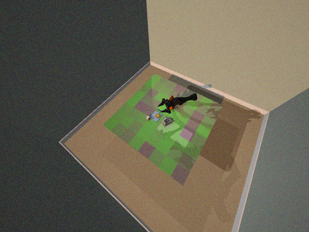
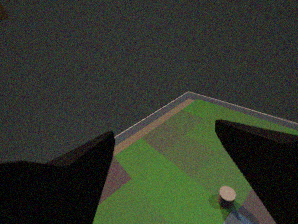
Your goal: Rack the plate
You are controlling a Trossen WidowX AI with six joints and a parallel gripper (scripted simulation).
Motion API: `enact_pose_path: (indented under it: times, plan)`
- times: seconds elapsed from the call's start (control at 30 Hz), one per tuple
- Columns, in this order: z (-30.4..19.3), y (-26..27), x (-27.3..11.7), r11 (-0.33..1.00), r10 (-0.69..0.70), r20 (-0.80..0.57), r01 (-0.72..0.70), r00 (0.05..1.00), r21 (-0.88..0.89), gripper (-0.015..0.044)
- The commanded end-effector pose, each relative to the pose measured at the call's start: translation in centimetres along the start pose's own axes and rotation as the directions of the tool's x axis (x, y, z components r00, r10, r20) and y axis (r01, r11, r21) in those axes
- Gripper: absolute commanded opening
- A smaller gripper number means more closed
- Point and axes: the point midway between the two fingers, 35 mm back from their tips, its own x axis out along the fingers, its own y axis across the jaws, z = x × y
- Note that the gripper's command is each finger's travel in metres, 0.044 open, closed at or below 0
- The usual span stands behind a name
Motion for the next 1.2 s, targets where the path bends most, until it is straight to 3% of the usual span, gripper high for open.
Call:
enact_pose_path:
  times: [0.0, 0.5, 0.83, 1.17]
  plan:
    - [-2.0, -2.1, 2.1, 0.995, -0.056, -0.118, 0.046, 0.991, -0.091, 0.0400]
    - [-8.7, -8.7, 6.0, 0.931, -0.192, -0.479, 0.005, 0.857, -0.364, 0.0400]
    - [-13.2, -12.4, 6.5, 0.879, -0.224, -0.695, -0.167, 0.683, -0.447, 0.0400]
    - [-17.3, -15.2, 5.9, 0.833, -0.185, -0.867, -0.395, 0.463, -0.389, 0.0400]
